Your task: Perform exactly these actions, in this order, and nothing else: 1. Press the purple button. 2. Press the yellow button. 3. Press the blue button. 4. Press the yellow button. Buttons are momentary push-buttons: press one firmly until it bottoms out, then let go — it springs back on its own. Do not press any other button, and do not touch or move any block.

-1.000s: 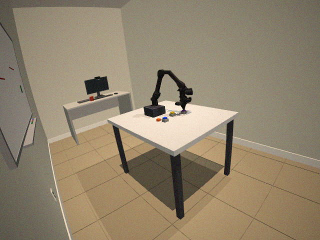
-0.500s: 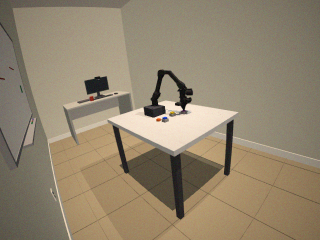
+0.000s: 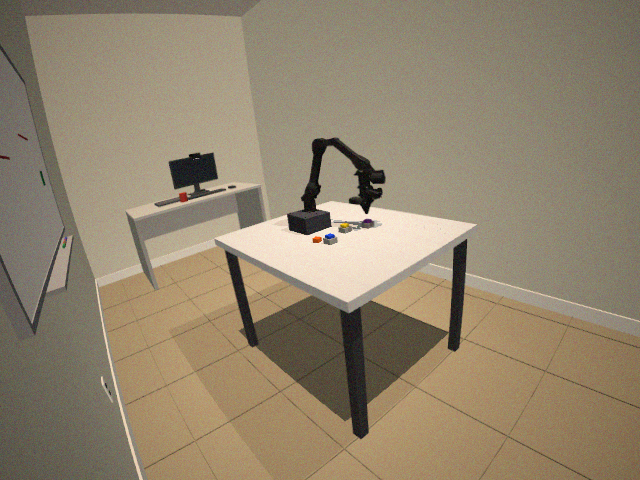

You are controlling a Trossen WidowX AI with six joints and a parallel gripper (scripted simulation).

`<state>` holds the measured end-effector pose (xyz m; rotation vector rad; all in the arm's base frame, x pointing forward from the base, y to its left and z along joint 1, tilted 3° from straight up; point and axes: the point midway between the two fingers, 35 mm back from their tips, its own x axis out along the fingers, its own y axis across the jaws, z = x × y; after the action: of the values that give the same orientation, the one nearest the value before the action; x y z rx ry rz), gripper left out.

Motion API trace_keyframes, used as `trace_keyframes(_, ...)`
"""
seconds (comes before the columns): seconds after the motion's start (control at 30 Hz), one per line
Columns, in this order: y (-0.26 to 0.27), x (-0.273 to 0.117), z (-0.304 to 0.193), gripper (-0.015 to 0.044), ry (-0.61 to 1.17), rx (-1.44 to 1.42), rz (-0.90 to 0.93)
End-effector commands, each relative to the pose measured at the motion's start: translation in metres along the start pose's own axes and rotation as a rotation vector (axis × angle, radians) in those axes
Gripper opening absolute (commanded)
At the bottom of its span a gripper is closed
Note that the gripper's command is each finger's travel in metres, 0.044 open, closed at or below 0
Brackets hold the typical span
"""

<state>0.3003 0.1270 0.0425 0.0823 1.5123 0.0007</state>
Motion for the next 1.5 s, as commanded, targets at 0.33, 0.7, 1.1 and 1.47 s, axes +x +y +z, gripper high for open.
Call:
trace_keyframes(0.33, -0.041, -0.058, -0.009, 0.0020, -0.008, -0.003, -0.004)
trace_keyframes(0.7, -0.117, -0.053, -0.049, 0.0020, -0.005, -0.004, -0.012)
trace_keyframes(1.1, -0.118, 0.009, -0.049, 0.0020, -0.005, -0.003, -0.011)
trace_keyframes(1.47, -0.118, 0.027, -0.048, 0.0020, -0.005, -0.003, -0.011)
